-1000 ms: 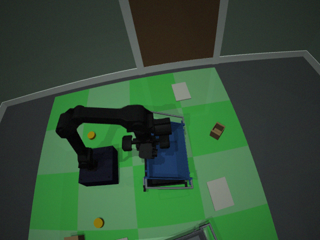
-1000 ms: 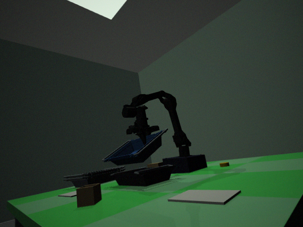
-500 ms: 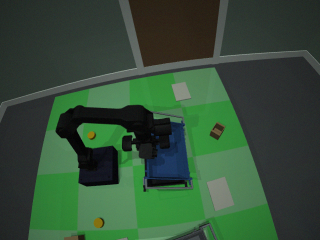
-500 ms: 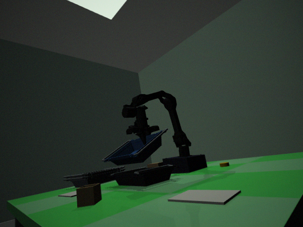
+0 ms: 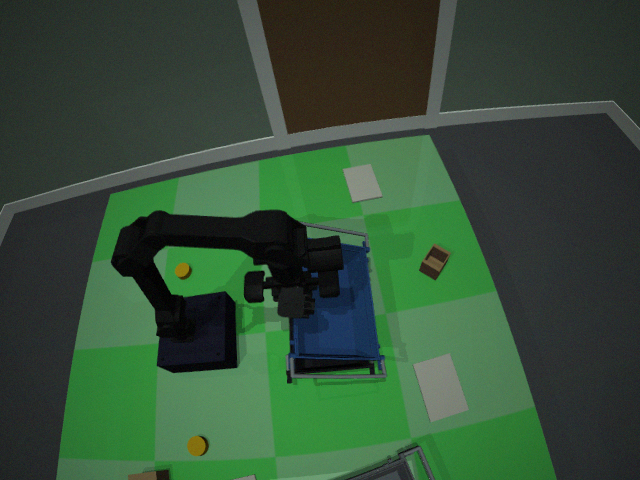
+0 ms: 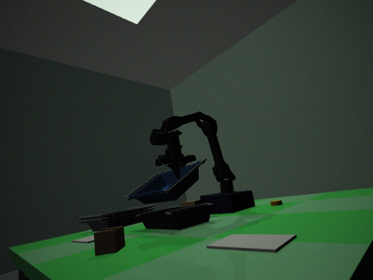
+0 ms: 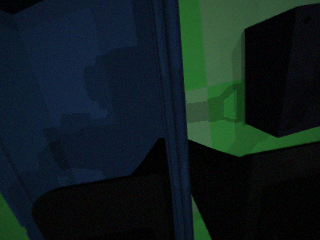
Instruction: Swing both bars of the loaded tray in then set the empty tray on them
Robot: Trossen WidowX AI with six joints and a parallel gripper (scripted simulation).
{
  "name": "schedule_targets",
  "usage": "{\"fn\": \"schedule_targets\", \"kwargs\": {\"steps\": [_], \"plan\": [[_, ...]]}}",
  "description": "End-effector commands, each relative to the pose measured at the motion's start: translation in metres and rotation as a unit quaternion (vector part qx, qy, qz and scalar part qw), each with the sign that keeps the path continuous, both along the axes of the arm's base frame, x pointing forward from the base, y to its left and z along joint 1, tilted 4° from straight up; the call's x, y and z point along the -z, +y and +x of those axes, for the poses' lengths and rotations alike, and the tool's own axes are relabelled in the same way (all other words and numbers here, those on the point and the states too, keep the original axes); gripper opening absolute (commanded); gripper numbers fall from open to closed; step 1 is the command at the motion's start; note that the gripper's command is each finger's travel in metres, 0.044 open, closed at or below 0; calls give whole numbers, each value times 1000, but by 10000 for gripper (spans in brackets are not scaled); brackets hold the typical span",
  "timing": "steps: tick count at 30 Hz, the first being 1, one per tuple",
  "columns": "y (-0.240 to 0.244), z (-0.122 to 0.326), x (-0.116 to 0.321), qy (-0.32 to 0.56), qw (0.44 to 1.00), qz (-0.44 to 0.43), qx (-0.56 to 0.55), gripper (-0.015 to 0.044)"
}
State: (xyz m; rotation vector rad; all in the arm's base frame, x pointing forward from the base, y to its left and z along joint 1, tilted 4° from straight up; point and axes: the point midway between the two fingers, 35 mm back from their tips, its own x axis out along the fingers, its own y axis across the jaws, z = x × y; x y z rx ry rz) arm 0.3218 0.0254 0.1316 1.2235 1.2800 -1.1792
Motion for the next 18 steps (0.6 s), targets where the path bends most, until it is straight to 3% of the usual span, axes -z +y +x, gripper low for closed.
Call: {"fn": "schedule_targets", "kwargs": {"steps": [1, 18], "plan": [[1, 3, -6, -14, 1000, 3, -3, 0], [1, 3, 9, -14, 1000, 3, -3, 0]]}}
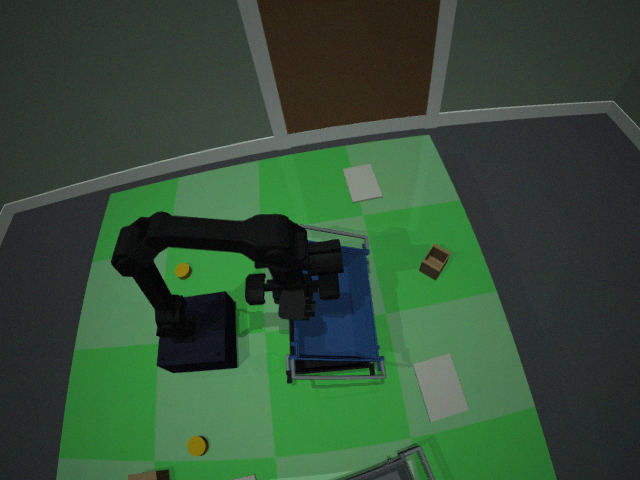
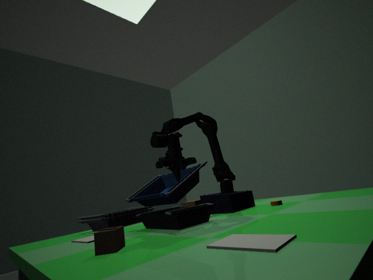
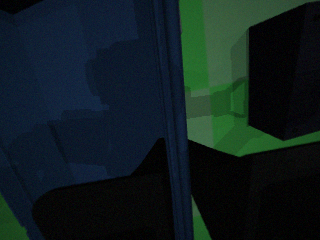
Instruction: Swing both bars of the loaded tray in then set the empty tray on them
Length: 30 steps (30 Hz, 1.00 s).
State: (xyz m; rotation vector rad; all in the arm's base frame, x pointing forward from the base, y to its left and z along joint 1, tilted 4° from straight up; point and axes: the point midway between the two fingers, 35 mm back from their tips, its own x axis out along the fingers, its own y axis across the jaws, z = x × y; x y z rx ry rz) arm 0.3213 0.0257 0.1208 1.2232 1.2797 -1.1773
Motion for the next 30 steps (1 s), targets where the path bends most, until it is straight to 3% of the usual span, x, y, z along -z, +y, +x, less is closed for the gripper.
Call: {"fn": "schedule_targets", "kwargs": {"steps": [1, 30], "plan": [[1, 3, -1, -13, 1000, 3, -2, 0], [1, -8, 30, -13, 1000, 3, -2, 0]]}}
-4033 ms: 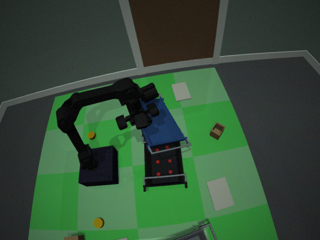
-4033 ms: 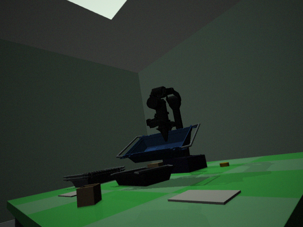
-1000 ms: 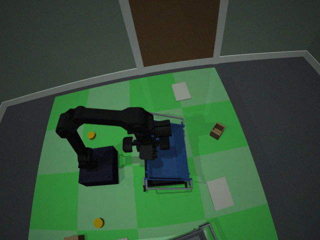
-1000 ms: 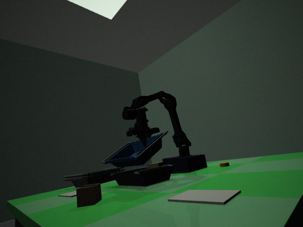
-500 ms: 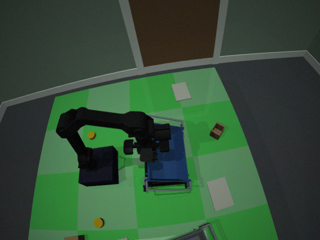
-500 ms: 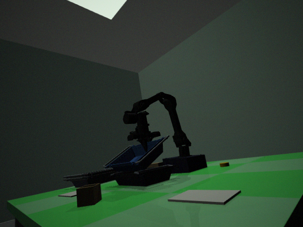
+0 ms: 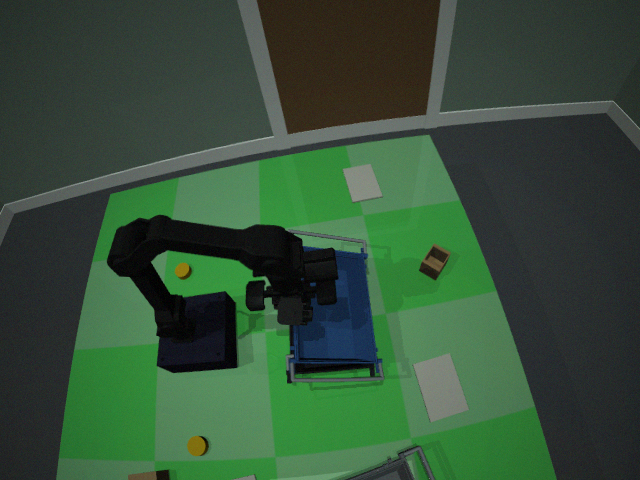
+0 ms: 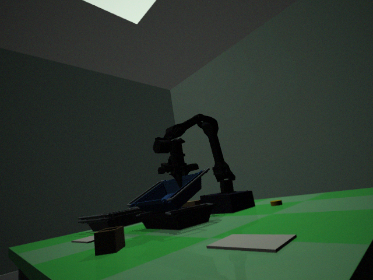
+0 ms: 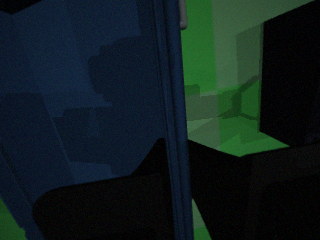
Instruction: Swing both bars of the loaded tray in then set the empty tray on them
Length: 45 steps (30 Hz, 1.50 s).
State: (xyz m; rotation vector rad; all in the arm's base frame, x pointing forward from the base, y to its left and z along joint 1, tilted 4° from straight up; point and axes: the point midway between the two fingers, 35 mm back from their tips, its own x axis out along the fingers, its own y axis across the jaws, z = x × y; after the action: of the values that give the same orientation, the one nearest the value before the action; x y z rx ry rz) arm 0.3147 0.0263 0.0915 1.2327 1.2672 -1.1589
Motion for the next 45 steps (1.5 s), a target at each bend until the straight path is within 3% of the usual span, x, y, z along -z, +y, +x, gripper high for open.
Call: {"fn": "schedule_targets", "kwargs": {"steps": [1, 45], "plan": [[0, -3, 2, -2, 1000, 1, -1, 0], [2, -22, 42, -2, 1000, 1, -1, 0]]}}
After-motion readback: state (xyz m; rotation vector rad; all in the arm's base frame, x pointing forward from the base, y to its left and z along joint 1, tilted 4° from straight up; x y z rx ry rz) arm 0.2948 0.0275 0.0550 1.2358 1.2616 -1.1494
